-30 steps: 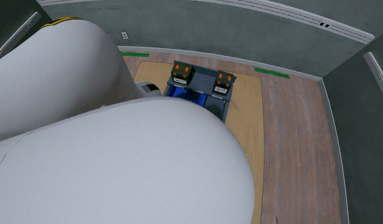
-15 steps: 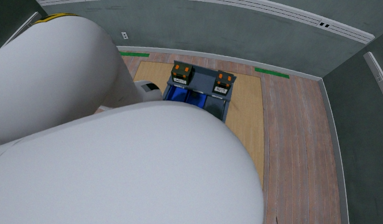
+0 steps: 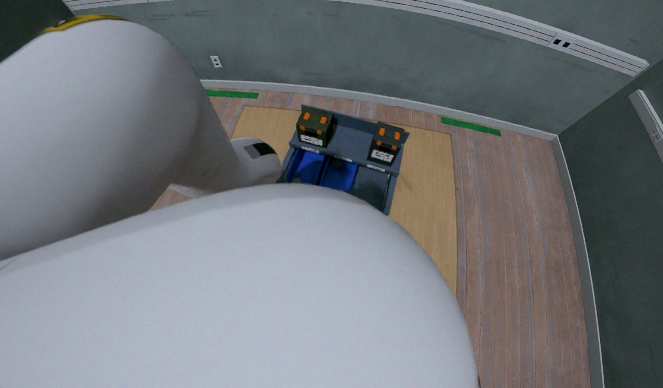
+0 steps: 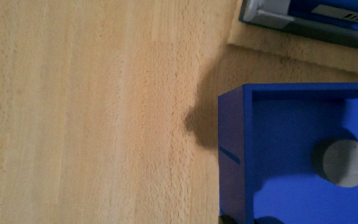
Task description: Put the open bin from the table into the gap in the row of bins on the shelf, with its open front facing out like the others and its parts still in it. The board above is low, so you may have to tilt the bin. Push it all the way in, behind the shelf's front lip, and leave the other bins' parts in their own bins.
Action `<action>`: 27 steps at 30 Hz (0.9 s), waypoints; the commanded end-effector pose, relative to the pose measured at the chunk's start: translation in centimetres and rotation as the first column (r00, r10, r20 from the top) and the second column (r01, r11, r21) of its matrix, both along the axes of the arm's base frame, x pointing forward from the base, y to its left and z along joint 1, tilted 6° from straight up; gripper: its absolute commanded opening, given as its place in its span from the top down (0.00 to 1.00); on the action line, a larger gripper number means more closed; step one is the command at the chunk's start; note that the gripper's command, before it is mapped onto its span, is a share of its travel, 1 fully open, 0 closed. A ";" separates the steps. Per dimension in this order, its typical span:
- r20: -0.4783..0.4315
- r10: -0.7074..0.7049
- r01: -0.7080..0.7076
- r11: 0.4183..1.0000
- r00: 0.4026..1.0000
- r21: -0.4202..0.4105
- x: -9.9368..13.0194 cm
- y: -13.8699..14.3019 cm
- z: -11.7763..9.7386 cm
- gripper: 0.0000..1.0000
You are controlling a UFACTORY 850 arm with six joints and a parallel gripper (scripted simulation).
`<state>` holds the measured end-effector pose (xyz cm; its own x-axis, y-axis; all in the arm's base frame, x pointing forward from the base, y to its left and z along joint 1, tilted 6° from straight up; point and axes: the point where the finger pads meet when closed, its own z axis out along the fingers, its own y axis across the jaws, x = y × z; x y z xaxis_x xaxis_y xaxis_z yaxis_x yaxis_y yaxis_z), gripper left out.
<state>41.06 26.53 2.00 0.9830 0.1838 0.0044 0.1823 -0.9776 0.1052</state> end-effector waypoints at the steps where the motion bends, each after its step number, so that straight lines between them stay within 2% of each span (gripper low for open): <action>1: 0.001 0.000 0.000 1.000 1.000 0.001 0.1 0.1 0.8 1.00; 27: 0.001 0.000 0.000 1.000 1.000 0.002 0.1 0.3 1.8 1.00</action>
